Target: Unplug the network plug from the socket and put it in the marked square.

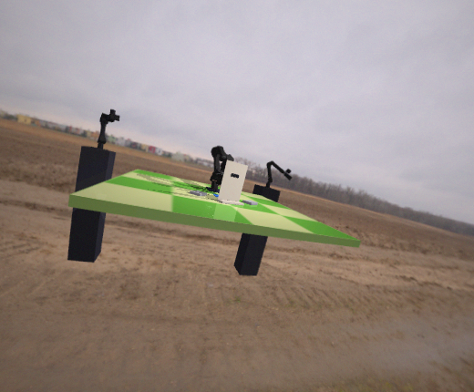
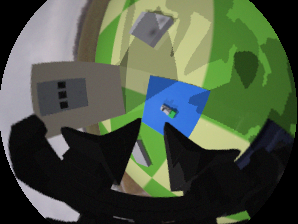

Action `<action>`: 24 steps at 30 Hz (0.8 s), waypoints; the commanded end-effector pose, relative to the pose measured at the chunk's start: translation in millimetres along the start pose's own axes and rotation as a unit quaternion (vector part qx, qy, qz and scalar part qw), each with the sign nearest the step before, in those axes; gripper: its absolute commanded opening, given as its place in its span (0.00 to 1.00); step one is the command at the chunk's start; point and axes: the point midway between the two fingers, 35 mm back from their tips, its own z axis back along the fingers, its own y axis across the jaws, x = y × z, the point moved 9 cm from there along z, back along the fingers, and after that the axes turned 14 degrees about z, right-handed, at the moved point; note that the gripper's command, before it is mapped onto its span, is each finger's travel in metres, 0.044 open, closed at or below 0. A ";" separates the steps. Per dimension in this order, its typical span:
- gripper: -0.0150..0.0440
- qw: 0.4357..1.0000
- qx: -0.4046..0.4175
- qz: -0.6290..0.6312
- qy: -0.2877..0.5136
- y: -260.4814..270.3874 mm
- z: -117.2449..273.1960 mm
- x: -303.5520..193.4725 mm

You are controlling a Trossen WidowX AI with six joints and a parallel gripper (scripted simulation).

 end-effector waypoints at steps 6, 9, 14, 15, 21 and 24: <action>0.52 1.000 -0.001 -0.001 -0.002 7.4 10.5 2.0; 0.52 1.000 -0.001 -0.001 -0.002 9.6 13.8 2.5; 0.52 1.000 -0.001 -0.001 -0.002 13.0 19.4 3.4; 0.52 1.000 -0.001 -0.001 -0.002 13.7 20.5 3.5; 0.52 1.000 -0.001 -0.001 -0.002 17.6 27.4 4.5; 0.52 1.000 -0.001 -0.001 -0.002 19.5 30.9 5.0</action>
